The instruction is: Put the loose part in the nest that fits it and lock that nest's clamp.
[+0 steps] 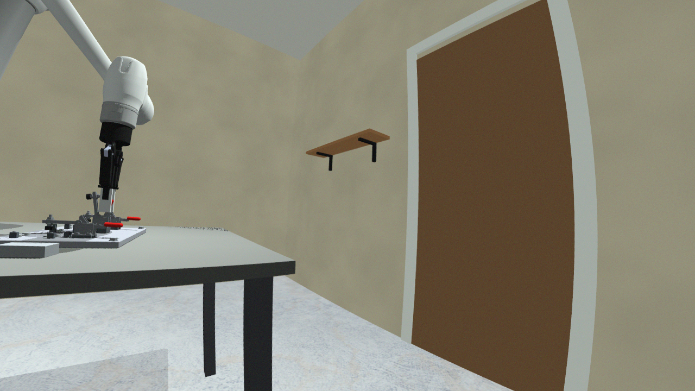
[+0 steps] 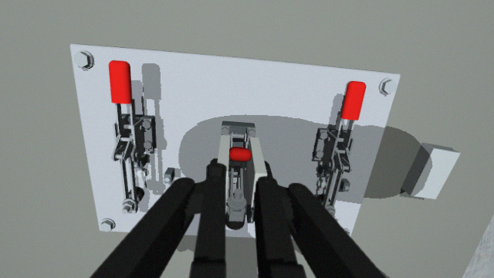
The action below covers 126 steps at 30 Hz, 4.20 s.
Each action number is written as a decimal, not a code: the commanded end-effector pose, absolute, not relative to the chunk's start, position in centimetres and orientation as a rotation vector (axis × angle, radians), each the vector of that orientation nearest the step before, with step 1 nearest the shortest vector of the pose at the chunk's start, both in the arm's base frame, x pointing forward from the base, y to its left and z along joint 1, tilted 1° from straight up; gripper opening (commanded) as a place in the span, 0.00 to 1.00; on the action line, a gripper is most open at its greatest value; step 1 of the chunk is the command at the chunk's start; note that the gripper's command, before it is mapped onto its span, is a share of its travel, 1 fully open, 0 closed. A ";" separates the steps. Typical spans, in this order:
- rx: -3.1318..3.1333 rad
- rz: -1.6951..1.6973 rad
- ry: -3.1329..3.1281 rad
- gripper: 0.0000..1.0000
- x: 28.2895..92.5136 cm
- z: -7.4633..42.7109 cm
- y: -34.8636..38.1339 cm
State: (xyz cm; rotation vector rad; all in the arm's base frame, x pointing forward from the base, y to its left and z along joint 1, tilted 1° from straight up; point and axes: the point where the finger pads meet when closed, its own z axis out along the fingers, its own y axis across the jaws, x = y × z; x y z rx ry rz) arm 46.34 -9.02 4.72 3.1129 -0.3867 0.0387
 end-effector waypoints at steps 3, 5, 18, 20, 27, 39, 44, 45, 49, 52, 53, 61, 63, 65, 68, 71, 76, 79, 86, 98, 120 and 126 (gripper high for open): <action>3.113 0.036 -0.387 0.10 46.2 4.7 -9.0; 3.113 0.036 -0.387 0.10 46.2 4.7 -9.0; 3.113 0.036 -0.387 0.10 46.2 4.7 -9.0; 3.113 0.036 -0.387 0.10 46.2 4.7 -9.0; 3.113 0.036 -0.387 0.10 46.2 4.7 -9.0; 3.113 0.036 -0.387 0.10 45.8 4.7 -8.9; 3.113 0.036 -0.387 0.10 45.7 4.6 -8.9; 3.113 0.036 -0.387 0.10 45.7 4.6 -8.9; 3.113 0.036 -0.387 0.10 45.7 4.6 -8.9; 3.113 0.036 -0.387 0.10 45.7 4.6 -8.9; 3.113 0.036 -0.387 0.10 45.7 4.6 -8.9; 3.113 0.036 -0.387 0.10 45.7 4.6 -8.9; 3.113 0.036 -0.387 0.35 45.7 4.6 -8.9; 3.113 0.036 -0.387 0.35 45.7 4.6 -8.9; 3.113 0.036 -0.387 0.35 45.7 4.6 -8.9; 3.113 0.036 -0.387 0.35 45.7 4.6 -8.9; 3.113 0.036 -0.387 0.35 45.7 4.6 -8.9; 3.113 0.036 -0.387 0.35 45.7 4.6 -8.9; 3.113 0.036 -0.387 0.35 45.7 4.6 -8.9; 3.113 0.036 -0.387 0.35 45.7 5.3 -8.9; 3.113 0.036 -0.387 0.35 45.6 10.6 -8.8; 3.113 0.036 -0.387 0.35 45.6 10.6 -8.8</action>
